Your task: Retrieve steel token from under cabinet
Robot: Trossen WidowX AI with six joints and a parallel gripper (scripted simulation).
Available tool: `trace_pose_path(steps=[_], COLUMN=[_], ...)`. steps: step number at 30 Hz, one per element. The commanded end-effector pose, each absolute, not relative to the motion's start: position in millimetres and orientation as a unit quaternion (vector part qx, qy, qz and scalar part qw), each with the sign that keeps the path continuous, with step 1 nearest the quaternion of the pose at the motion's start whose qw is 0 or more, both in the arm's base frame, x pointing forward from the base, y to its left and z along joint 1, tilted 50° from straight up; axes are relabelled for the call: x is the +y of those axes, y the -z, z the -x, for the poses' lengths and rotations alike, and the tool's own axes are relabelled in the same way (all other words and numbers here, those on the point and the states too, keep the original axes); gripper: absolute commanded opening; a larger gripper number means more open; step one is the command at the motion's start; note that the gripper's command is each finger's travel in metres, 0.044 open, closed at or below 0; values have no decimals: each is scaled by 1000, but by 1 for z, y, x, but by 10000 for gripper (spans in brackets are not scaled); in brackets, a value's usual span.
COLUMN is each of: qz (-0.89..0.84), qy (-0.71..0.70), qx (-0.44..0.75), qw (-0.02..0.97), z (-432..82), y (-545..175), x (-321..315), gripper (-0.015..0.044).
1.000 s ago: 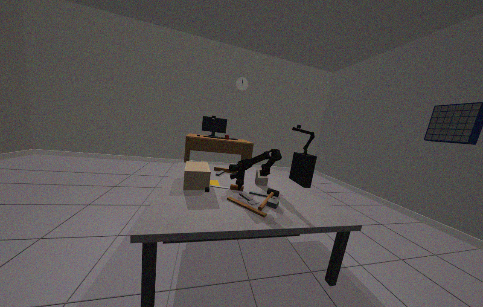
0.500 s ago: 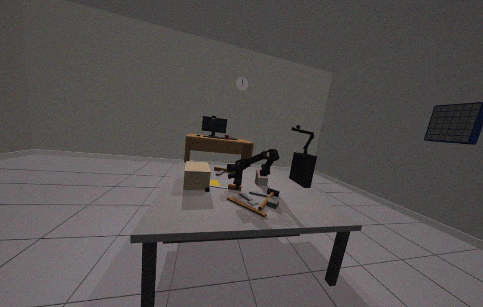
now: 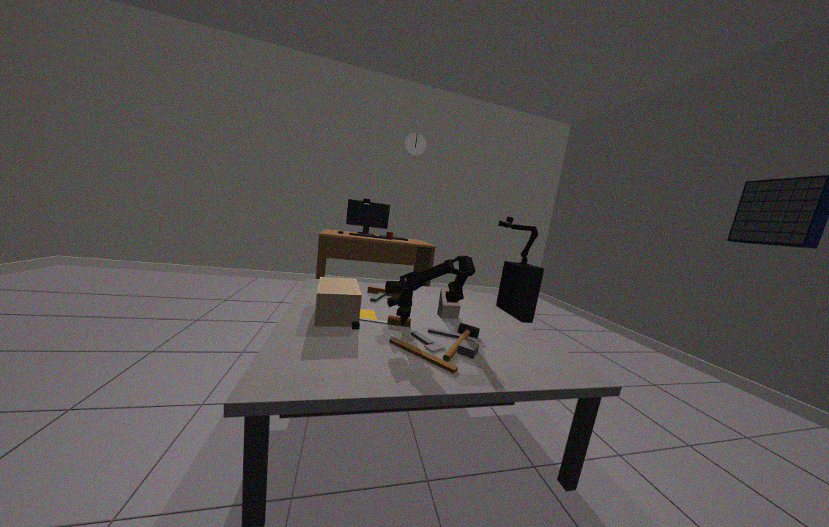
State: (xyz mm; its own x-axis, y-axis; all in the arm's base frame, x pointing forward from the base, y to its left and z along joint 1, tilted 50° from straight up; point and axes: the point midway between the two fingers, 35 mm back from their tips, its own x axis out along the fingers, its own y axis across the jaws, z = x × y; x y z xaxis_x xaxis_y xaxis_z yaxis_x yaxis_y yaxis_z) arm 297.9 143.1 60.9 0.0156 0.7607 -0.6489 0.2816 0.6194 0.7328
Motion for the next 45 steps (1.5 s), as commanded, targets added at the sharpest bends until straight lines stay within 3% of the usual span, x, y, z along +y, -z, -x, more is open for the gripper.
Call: trace_pose_path(steps=[1,45], qz=[-387,-387], qy=[-202,-202], qx=[671,670], qw=[599,600], z=[-306,-354], y=[-60,-51], x=[142,133], gripper=[0,0])
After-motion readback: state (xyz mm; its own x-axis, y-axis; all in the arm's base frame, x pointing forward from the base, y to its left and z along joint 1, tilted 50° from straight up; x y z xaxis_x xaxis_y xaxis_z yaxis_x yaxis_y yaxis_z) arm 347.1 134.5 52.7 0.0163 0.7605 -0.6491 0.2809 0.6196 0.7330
